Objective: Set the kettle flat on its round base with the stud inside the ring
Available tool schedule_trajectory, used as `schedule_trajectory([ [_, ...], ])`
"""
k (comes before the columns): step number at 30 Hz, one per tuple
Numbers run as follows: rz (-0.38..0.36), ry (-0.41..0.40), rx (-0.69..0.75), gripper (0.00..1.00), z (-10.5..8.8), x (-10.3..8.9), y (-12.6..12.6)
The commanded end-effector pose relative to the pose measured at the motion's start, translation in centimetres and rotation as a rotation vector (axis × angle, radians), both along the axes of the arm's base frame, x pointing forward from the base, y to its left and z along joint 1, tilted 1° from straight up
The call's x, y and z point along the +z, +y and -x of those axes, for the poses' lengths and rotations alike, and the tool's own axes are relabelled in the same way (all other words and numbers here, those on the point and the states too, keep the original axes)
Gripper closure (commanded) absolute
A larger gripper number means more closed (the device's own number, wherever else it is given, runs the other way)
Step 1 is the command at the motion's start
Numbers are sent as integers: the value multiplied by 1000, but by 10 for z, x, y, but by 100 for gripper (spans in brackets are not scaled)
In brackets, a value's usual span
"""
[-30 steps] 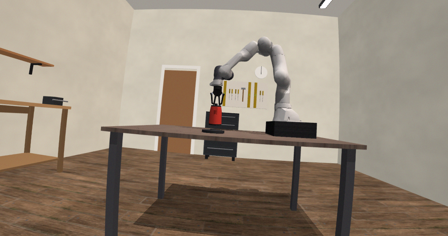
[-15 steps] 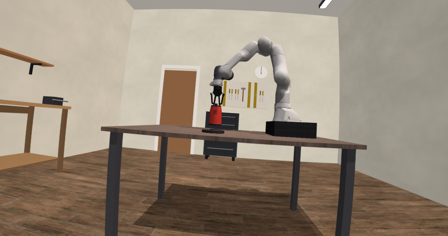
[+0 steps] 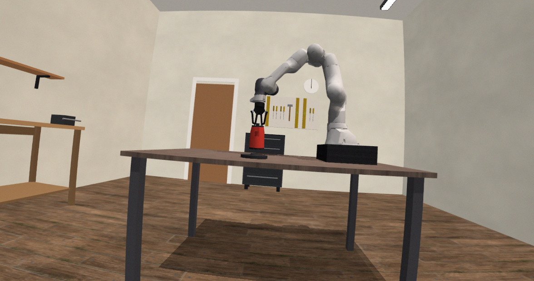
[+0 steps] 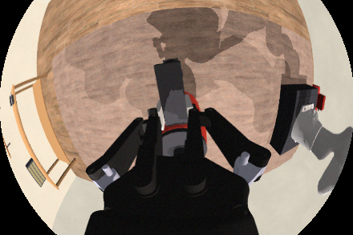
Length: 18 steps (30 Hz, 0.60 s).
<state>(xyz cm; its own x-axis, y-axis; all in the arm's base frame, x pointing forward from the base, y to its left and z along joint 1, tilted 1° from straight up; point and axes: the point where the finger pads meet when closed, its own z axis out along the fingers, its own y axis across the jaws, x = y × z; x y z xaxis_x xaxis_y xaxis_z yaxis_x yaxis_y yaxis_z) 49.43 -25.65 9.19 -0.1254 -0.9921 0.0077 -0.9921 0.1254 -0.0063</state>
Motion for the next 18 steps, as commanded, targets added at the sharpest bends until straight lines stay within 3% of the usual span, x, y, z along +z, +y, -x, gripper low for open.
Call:
schedule_trajectory([
  [1, 3, -9, -2, 100, -4, 5, 3],
  [18, 3, -9, -2, 100, -6, 5, 20],
])
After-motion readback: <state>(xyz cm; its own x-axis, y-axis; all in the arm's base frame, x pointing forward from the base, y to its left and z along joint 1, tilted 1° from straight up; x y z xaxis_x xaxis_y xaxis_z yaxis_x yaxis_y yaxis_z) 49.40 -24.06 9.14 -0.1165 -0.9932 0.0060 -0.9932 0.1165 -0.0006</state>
